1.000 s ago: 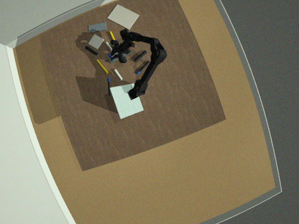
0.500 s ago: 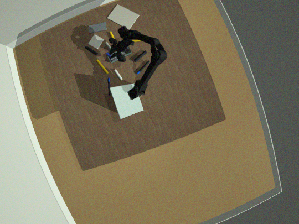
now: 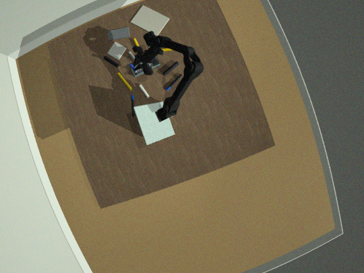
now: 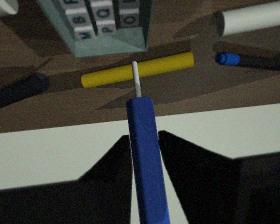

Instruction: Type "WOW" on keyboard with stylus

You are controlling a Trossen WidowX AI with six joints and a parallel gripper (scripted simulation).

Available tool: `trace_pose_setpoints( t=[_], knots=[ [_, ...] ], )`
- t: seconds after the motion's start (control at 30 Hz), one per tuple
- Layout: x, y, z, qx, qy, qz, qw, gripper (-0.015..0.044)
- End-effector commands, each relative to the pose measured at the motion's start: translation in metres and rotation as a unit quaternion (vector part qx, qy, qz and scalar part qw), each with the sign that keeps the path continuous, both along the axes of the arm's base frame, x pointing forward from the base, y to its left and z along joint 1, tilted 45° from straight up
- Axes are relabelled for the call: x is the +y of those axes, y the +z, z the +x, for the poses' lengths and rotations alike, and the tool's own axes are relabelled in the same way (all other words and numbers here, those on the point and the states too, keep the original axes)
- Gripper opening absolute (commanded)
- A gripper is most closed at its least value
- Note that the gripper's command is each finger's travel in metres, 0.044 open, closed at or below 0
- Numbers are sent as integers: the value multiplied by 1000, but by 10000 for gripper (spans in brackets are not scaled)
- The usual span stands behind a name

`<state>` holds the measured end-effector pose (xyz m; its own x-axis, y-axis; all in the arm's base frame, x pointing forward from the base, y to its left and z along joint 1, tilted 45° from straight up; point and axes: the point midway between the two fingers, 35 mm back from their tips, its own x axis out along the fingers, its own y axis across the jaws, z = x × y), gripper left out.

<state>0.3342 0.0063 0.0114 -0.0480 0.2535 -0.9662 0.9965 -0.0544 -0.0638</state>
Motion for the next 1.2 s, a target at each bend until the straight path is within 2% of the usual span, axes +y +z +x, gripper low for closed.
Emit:
trace_pose_setpoints(
  t=[0.0,0.3,0.87,0.97,1.17],
  knots=[
    [-2,3,3,0,0,0,1000,0],
    [-16,21,17,0,-2,2,1000,0],
    [-30,7,15,0,-2,1,1000,0],
    [-33,5,15,0,-2,1,1000,79],
    [-33,5,15,0,-2,1,1000,81]
  ],
)
